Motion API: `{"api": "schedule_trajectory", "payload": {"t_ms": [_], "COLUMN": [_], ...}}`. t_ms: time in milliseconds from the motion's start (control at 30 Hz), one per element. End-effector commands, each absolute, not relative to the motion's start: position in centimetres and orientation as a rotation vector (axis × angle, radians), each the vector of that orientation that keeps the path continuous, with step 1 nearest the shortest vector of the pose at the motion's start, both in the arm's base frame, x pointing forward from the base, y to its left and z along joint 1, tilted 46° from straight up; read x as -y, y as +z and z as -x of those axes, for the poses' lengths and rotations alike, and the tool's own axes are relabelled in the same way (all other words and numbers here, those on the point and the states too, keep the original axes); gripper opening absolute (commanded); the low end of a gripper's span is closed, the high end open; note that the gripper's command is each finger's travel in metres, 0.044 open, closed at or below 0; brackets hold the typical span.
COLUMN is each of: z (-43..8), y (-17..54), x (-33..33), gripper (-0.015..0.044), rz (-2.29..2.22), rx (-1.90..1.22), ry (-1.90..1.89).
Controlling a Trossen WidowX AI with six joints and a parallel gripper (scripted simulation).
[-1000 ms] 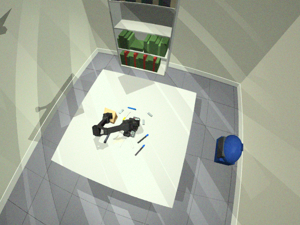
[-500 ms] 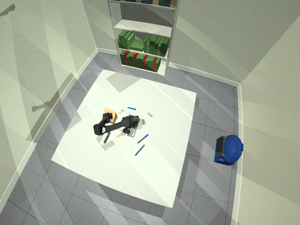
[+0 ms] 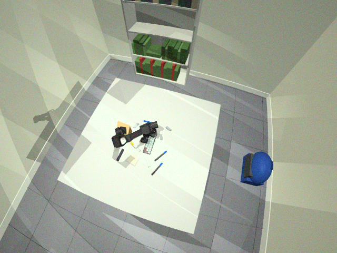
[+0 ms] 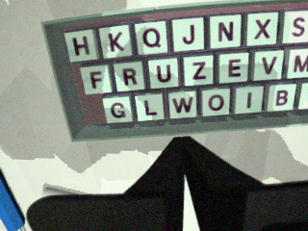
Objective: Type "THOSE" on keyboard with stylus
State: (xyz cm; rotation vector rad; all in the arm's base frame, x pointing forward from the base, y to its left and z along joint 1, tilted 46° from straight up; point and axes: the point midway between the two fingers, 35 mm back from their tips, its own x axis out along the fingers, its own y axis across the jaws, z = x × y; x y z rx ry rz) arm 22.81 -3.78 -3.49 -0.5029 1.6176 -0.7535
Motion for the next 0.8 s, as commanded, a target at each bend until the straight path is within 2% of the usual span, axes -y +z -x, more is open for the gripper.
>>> {"api": "schedule_trajectory", "payload": {"t_ms": [0, 200, 533, 667, 767], "z": [-22.9, -24.0, -24.2, -24.2, -24.1], "y": [-3.6, 0.4, 0.1, 0.1, 0.1], "x": [3.6, -0.4, -0.2, -0.2, -0.2], "gripper": [0.0, 0.0, 0.0, 0.0105, 0.0026], "rz": [0.493, 0.491, 0.496, 0.495, 0.495], "rx": [-1.613, -1.614, -1.605, -1.605, -1.605], "ry": [-0.756, -0.754, -0.747, -0.747, -0.748]}}
